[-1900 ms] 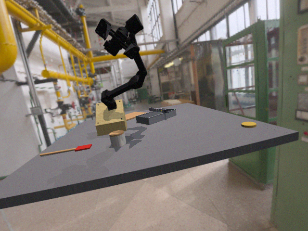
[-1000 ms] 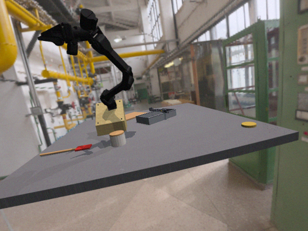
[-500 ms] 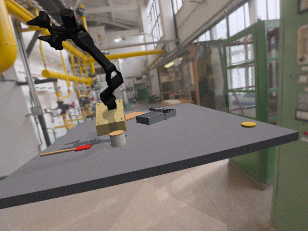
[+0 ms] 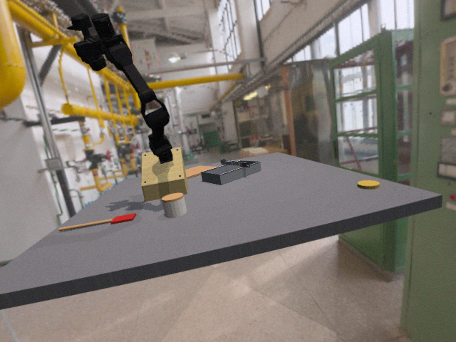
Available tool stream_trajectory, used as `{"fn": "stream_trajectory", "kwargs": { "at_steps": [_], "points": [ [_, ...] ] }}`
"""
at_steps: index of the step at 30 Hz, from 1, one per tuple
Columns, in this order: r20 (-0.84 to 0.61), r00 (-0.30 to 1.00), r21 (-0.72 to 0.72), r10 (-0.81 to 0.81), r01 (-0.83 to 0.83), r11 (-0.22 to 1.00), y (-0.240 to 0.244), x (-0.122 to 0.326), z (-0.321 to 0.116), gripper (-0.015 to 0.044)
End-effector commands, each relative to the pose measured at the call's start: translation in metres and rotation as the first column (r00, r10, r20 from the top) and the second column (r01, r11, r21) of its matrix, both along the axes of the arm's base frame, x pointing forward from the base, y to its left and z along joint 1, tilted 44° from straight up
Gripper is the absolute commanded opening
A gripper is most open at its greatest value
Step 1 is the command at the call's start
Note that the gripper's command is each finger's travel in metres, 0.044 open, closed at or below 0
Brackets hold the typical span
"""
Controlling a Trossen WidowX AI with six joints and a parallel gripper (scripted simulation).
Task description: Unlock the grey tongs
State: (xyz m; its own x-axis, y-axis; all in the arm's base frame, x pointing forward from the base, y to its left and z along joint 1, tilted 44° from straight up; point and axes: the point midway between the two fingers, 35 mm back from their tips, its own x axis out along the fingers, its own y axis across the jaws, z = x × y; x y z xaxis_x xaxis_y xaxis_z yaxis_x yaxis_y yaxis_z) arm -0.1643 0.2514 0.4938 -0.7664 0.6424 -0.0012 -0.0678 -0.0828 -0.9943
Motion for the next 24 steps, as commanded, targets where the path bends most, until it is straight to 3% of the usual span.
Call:
{"fn": "stream_trajectory", "kwargs": {
  "at_steps": [1, 13, 17, 24],
  "points": [
    [-0.029, 0.997, -0.091, -0.078, 0.075, 0.993, 0.021, 0.012, -0.012, 0.0440],
    [-0.095, 0.946, -0.336, -0.310, 0.263, 0.904, 0.076, 0.057, -0.049, 0.0440],
    [-0.117, 0.876, -0.501, -0.467, 0.354, 0.790, 0.107, 0.089, -0.079, 0.0440],
    [-0.112, 0.751, -0.668, -0.651, 0.428, 0.609, 0.132, 0.139, -0.119, 0.0440]
  ]
}}
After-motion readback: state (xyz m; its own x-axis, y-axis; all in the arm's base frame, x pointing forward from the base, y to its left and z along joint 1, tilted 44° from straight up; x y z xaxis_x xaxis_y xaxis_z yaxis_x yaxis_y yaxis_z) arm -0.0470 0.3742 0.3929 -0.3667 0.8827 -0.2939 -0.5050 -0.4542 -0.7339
